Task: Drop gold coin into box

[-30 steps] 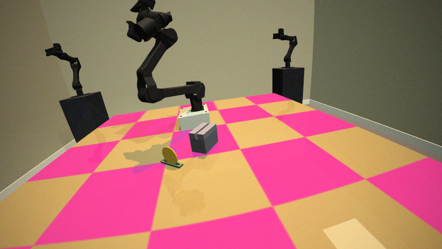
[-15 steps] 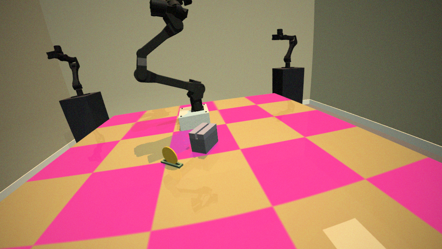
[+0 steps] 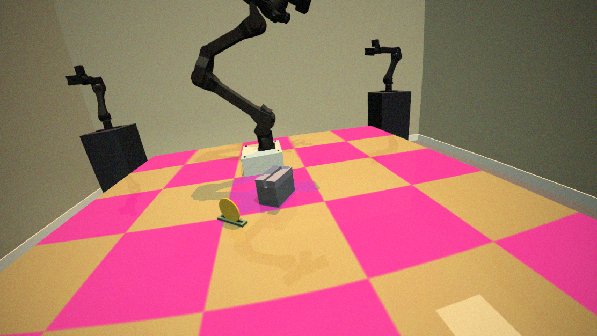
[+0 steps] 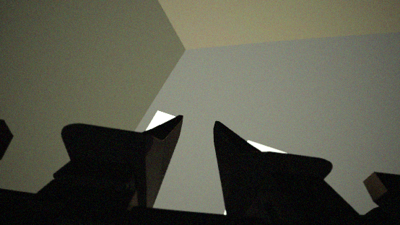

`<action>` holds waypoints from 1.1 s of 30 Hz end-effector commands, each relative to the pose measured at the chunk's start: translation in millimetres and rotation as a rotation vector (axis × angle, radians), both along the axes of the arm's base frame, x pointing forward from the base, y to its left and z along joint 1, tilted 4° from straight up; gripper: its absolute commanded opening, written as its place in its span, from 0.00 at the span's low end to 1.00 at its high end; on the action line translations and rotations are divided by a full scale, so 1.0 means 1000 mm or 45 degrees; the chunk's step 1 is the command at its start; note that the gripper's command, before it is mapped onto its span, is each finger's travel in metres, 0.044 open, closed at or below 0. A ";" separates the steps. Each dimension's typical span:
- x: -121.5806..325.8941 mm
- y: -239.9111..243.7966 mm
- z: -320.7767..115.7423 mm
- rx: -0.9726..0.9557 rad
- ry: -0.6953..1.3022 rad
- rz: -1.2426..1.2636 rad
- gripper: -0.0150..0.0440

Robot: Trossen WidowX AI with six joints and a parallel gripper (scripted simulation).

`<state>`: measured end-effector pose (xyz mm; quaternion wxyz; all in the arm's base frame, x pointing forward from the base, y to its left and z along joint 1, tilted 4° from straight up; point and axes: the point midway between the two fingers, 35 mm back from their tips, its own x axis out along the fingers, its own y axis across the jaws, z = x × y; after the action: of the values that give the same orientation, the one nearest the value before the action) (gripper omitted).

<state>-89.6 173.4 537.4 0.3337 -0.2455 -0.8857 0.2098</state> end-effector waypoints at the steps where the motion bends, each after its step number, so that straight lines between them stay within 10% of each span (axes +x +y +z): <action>1: 0.042 0.055 -0.014 -0.252 0.140 -0.202 0.53; 16: 0.229 0.135 -0.096 -0.841 0.718 -0.872 0.53; 33: 0.417 0.059 -0.220 -1.233 1.628 -1.489 0.53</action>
<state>303.5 253.1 336.5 0.6427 -0.5978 -0.1655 0.4495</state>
